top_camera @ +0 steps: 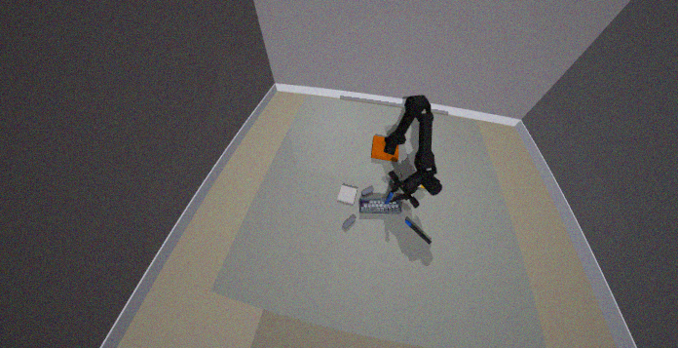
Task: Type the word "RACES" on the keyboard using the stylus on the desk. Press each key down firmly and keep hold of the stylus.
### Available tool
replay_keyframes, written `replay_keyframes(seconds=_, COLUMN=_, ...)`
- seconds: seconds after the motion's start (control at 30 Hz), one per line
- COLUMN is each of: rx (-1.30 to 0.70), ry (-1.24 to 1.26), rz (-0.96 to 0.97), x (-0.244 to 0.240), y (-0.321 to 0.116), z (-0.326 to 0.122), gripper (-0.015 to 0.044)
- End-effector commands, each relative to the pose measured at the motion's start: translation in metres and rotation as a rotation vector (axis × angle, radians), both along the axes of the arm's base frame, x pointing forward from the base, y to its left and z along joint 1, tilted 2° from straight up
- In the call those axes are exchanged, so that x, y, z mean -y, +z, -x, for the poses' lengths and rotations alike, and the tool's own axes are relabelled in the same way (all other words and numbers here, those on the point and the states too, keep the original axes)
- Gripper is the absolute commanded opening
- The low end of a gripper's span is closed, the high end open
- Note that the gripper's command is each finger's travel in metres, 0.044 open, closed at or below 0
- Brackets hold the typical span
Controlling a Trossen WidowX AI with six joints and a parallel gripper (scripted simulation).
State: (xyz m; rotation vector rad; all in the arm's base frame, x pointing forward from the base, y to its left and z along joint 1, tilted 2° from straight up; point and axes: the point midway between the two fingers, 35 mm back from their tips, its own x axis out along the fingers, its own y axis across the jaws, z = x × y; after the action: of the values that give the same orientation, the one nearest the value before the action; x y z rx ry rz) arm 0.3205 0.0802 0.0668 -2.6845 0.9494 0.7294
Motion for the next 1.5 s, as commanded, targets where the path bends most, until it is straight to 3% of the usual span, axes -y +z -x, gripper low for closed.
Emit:
replay_keyframes(seconds=0.0, rx=-0.003, ry=0.001, rz=0.0, x=0.0, y=-0.002, z=0.0, gripper=0.0081)
replay_keyframes(seconds=1.2, rx=-0.003, ry=0.001, rz=0.0, x=0.0, y=-0.009, z=0.0, gripper=0.0081)
replay_keyframes(seconds=1.47, rx=-0.003, ry=0.001, rz=0.0, x=0.0, y=0.019, z=-0.001, gripper=0.0081)
